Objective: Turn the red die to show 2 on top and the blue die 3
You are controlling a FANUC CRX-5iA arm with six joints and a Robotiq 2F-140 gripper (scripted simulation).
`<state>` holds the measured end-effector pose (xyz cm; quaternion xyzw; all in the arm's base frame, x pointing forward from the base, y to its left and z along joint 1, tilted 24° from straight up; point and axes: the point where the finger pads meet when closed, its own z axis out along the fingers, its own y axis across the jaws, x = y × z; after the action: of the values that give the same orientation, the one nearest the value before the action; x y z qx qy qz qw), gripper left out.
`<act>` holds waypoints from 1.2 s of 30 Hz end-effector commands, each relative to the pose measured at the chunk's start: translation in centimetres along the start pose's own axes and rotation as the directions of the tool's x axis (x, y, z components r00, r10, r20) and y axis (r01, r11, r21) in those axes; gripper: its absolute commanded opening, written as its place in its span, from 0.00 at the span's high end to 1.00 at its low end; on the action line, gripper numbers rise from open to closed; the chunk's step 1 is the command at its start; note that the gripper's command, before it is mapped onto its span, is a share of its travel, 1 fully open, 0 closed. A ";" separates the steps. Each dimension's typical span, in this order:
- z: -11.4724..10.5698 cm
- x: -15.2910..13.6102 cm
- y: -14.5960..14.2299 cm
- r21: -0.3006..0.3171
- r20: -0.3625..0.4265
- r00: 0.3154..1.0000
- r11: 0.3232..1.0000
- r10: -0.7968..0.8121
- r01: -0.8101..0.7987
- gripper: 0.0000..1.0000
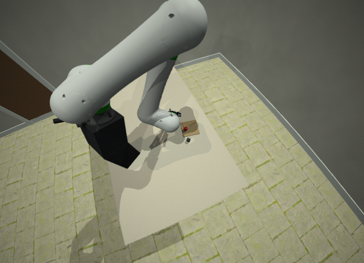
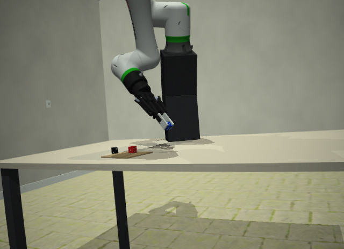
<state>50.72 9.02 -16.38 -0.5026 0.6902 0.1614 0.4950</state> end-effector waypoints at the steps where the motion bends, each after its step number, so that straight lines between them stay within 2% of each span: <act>1: 0.2 0.4 -0.2 -0.033 0.121 0.993 0.999 -0.002 0.006 0.87; 4: 0.1 0.6 -0.2 -0.032 0.235 0.972 0.999 0.002 0.006 0.87; 10: 0.0 0.8 -0.1 -0.032 0.324 0.946 0.999 0.005 0.005 0.87; 22: 0.4 1.2 -0.1 -0.032 0.327 0.945 0.999 0.005 0.005 0.87; 36: 3.2 3.8 0.0 -0.032 0.327 0.945 0.999 0.005 0.005 0.87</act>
<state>52.13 9.17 -20.45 -0.4769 0.5958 0.2535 0.5943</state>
